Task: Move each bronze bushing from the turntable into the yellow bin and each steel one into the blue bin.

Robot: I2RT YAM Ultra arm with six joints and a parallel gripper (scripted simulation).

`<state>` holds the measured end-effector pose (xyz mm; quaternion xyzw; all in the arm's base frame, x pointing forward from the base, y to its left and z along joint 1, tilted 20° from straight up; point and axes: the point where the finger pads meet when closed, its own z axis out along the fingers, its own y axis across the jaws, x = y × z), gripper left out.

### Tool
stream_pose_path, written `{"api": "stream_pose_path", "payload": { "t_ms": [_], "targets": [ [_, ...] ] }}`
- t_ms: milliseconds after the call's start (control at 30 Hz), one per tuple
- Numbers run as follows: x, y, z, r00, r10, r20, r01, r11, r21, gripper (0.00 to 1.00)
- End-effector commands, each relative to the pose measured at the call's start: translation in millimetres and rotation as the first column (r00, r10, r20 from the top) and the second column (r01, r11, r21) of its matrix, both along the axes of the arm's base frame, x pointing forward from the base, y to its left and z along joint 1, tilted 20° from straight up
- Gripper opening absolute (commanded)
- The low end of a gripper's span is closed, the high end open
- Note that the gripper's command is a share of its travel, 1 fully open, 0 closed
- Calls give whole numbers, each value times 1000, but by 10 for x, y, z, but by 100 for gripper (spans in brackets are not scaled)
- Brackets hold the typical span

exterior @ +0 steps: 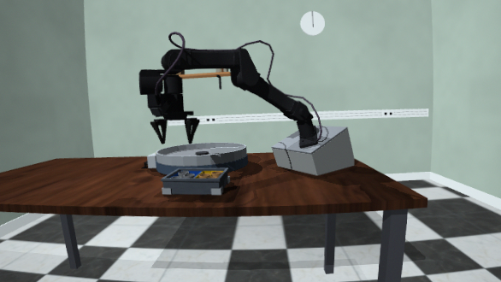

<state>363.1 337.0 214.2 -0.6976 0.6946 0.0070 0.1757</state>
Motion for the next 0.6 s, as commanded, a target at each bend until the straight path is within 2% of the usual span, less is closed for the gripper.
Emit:
{"api": "stream_pose_path", "payload": {
  "t_ms": [0,567],
  "targets": [
    [-32,-52,140,1000,3,4,-3,1000,13,100],
    [-41,-59,187,1000,2,12,-3,1000,20,100]
  ]
}}
